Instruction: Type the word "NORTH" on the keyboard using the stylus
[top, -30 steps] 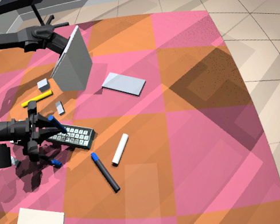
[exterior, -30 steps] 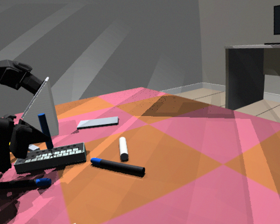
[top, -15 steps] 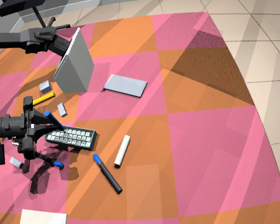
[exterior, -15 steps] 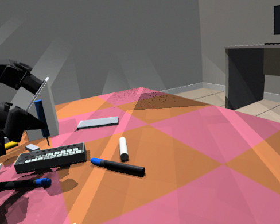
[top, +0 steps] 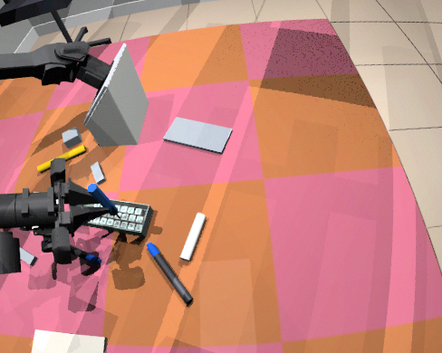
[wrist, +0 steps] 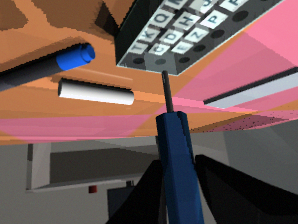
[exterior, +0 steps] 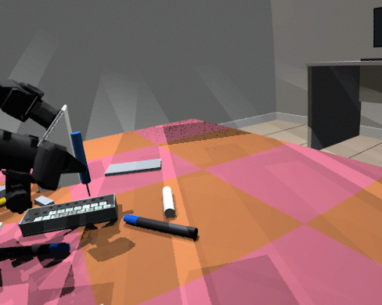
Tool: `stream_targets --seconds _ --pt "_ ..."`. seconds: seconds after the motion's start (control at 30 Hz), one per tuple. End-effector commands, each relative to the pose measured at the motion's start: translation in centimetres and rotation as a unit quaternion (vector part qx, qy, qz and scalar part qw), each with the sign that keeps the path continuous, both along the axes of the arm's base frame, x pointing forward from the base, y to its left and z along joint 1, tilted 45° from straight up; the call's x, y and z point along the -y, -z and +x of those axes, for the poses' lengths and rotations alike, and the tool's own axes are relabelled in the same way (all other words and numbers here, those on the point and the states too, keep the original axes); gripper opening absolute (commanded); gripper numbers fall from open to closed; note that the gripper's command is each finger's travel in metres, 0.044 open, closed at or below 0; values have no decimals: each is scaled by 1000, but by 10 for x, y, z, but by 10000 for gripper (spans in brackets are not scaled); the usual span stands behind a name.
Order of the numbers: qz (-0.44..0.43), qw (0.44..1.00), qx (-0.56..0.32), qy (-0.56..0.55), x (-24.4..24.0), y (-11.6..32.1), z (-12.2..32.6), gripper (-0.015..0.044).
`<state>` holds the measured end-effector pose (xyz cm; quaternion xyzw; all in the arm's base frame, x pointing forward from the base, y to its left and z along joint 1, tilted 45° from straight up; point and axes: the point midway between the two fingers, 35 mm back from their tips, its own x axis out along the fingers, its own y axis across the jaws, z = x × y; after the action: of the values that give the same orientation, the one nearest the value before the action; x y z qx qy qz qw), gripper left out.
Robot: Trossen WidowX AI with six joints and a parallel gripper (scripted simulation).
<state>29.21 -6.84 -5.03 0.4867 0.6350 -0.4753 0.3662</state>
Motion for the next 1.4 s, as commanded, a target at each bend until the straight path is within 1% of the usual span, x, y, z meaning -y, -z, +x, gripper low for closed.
stream_targets --seconds 0.0,0.5,0.6,0.63,1.37 --pt "5 1000 -2 5 -18 16 11 0" --pt "4 1000 -2 5 -5 31 9 0" --pt "4 1000 -2 5 -3 33 10 79" --pt "4 1000 -2 5 -3 33 10 81" --pt "4 1000 -2 5 0 35 8 81"
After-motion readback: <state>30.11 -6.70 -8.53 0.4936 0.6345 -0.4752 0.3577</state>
